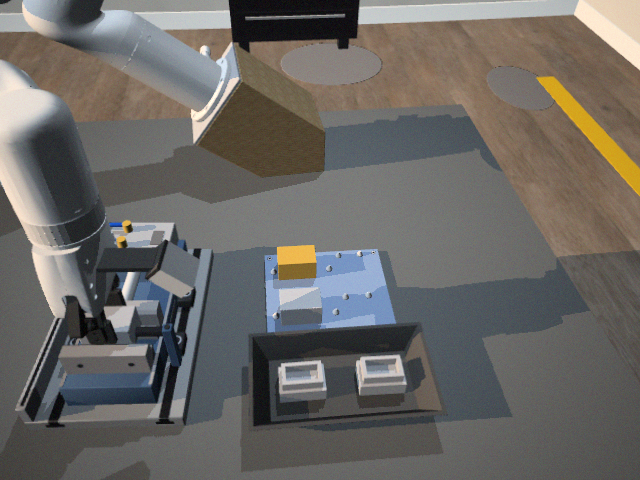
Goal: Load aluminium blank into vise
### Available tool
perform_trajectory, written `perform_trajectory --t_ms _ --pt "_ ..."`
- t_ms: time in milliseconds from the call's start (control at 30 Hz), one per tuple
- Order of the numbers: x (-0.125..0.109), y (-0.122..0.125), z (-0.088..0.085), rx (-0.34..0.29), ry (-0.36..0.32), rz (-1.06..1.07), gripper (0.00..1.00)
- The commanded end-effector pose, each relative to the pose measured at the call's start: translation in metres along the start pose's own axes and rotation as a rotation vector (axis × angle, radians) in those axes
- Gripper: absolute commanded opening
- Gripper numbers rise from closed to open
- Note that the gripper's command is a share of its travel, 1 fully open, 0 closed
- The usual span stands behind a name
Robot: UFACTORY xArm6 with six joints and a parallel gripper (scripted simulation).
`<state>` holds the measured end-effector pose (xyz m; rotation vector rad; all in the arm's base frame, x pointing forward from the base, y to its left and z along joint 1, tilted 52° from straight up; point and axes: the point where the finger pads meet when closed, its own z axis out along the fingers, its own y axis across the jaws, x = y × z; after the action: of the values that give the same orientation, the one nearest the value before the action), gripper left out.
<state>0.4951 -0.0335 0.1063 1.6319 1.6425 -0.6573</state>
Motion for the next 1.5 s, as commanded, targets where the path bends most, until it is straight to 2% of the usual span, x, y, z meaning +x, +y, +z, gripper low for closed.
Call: perform_trajectory --t_ms 0,200,233,1467 --pt "0.0000 0.0011 -0.0013 -0.003 0.001 0.001 0.00" --pt "0.0000 0.0011 -0.0013 -0.003 0.001 0.001 0.00" --pt "0.0000 0.0011 -0.0013 -0.003 0.001 0.001 0.69" --pt "0.0000 0.0011 -0.0014 -0.003 0.001 0.001 0.69"
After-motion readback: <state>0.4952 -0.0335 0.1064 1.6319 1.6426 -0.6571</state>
